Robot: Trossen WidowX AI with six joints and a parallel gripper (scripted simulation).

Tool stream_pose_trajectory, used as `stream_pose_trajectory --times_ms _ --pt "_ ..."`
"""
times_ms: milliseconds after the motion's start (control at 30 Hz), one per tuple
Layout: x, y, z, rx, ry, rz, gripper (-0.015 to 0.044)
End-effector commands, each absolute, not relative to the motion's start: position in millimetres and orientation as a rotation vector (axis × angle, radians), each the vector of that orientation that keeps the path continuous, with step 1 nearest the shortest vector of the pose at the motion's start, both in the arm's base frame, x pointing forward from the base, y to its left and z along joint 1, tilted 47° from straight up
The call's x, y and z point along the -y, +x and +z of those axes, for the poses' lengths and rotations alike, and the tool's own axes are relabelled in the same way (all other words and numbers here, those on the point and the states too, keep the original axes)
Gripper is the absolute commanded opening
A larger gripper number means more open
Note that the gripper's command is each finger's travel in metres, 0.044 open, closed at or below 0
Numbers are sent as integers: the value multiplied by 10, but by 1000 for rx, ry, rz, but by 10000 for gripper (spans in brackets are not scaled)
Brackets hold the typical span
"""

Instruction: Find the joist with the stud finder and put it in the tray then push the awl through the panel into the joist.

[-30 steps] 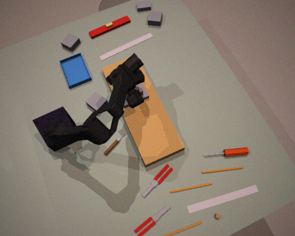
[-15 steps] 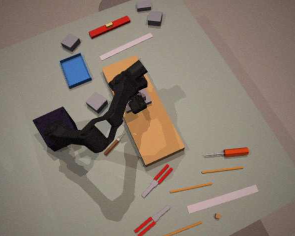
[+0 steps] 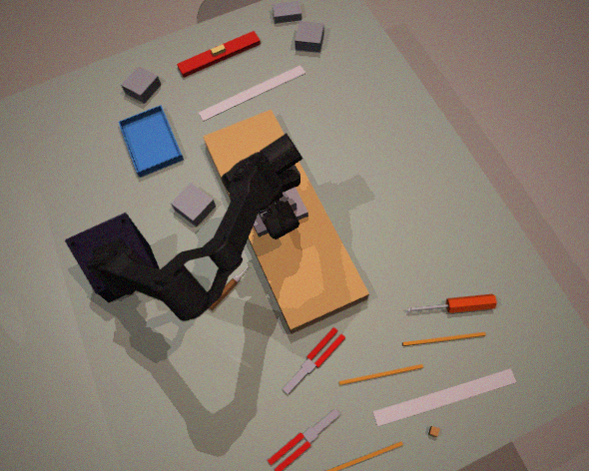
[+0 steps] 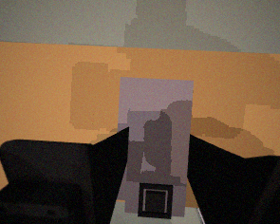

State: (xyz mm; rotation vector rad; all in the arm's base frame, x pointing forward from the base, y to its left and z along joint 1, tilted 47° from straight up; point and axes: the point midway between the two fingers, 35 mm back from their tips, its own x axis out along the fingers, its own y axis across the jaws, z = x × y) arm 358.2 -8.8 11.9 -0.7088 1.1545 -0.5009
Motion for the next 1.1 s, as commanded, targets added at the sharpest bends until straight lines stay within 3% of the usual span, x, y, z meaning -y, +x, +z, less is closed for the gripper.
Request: stream_pose_trajectory --times_ms 0,1067 --pt "157 3581 183 -1152 -710 -507 0" --pt "575 3581 634 -1152 -712 -509 0"
